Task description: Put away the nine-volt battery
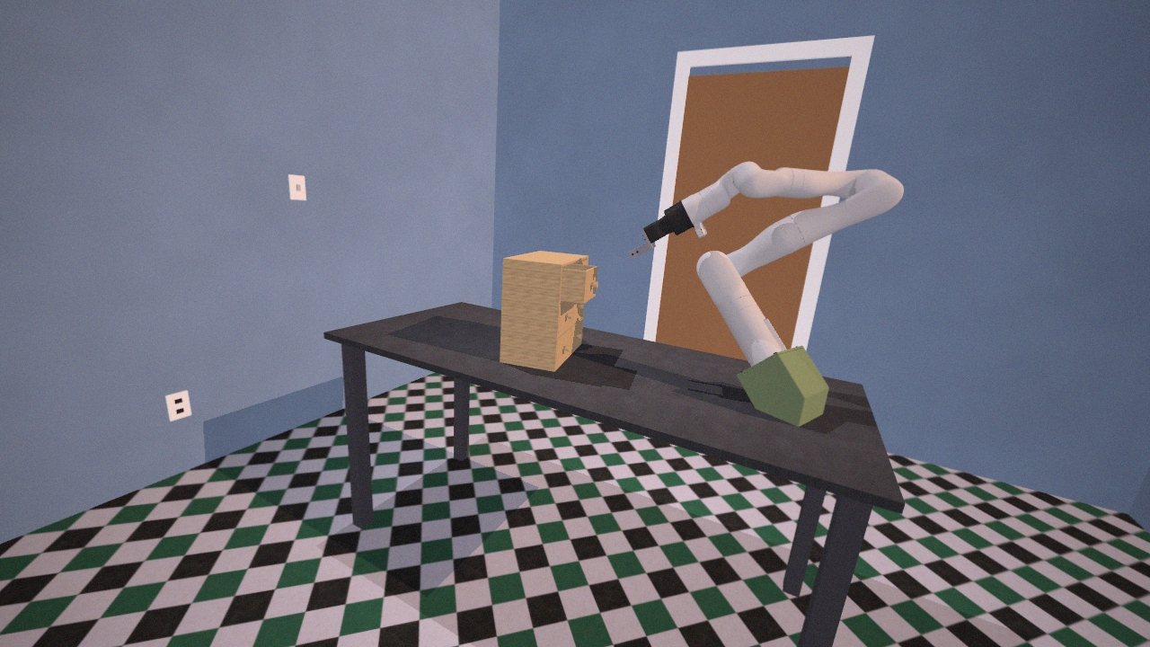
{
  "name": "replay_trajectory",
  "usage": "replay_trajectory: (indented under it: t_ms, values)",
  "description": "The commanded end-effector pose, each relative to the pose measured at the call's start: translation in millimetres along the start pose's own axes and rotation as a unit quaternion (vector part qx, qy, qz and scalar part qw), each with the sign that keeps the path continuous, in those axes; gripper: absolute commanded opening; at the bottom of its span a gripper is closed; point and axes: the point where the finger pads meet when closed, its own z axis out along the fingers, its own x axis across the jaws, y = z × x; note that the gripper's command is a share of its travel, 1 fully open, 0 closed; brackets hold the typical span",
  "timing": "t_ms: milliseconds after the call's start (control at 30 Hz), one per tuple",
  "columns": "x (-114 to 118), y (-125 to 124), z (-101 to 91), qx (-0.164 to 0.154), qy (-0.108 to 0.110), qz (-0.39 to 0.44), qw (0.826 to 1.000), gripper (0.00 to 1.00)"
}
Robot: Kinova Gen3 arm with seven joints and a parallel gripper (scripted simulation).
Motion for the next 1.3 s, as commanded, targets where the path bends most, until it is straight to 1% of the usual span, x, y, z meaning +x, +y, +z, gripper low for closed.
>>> replay_trajectory:
  t_ms: [0, 200, 267, 533, 767, 833, 1033, 1267]
  values:
    - [2.0, 1.9, 0.7, 0.016, 0.003, 0.001, 1.0, 1.0]
    - [2.0, 4.4, -1.0, 0.055, 0.003, 0.0, 0.999, 1.0]
    - [2.0, 4.4, -1.0, 0.055, 0.003, 0.0, 0.999, 1.0]
    - [2.0, 8.6, -3.9, 0.121, 0.003, 0.0, 0.993, 1.0]
    - [2.0, 13.0, -6.8, 0.189, 0.003, 0.0, 0.982, 1.0]
    - [2.0, 13.0, -6.8, 0.189, 0.003, 0.0, 0.982, 1.0]
    - [2.0, 16.8, -9.5, 0.249, 0.003, 0.0, 0.968, 1.0]
    - [1.9, 21.3, -12.5, 0.317, 0.003, 0.0, 0.949, 1.0]
